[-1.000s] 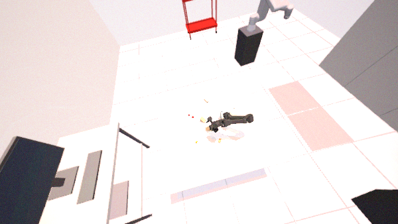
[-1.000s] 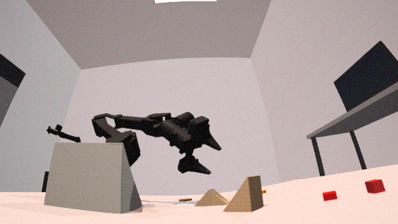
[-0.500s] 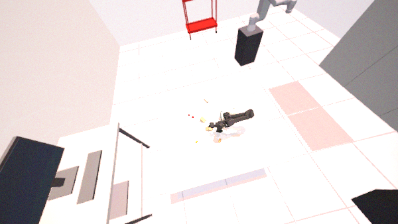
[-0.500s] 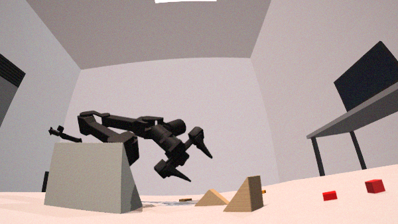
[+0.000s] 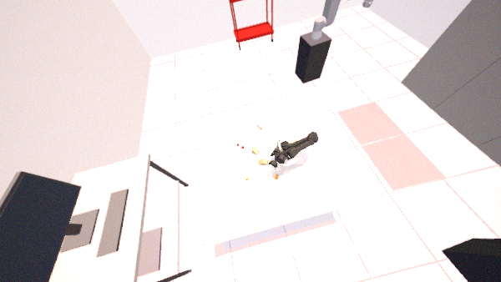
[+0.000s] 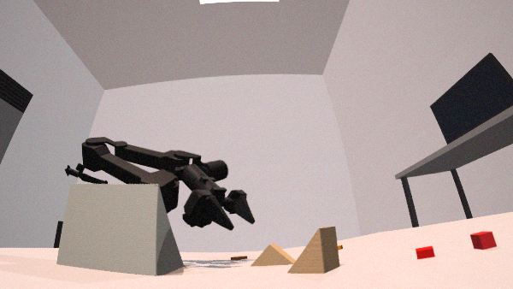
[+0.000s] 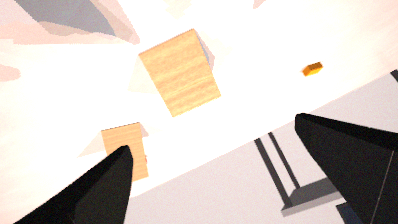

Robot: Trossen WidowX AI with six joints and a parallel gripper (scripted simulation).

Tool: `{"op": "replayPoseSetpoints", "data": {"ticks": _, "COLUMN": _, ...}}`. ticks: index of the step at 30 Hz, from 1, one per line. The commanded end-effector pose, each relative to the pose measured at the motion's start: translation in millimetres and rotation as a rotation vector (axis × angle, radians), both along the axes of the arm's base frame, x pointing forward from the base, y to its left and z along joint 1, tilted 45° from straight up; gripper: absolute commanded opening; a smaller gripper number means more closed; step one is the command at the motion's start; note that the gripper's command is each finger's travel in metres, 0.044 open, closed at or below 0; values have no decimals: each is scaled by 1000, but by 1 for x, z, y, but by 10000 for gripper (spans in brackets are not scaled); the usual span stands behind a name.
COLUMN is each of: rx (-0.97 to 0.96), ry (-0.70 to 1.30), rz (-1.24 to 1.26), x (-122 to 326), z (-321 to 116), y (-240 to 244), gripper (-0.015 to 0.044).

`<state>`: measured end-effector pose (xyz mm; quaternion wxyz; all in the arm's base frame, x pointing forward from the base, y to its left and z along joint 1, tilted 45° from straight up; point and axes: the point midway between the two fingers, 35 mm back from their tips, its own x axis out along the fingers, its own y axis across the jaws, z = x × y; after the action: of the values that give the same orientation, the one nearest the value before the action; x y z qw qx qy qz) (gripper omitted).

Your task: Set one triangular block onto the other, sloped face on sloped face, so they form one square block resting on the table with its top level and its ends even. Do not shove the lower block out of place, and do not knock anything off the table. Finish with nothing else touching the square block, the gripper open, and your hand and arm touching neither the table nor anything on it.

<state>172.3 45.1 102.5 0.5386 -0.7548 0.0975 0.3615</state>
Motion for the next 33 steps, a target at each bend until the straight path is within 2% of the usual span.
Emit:
{"op": "replayPoseSetpoints", "data": {"ticks": 1, "rx": -187, "ry": -55, "rz": 172, "x": -9, "z": -6, "y": 1, "gripper": 440}}
{"op": "replayPoseSetpoints", "data": {"ticks": 10, "rx": -187, "ry": -55, "rz": 172, "x": -6, "z": -7, "y": 2, "gripper": 440}}
{"op": "replayPoseSetpoints", "data": {"ticks": 33, "rx": -186, "ry": -57, "rz": 172, "x": 54, "z": -50, "y": 20, "gripper": 440}}
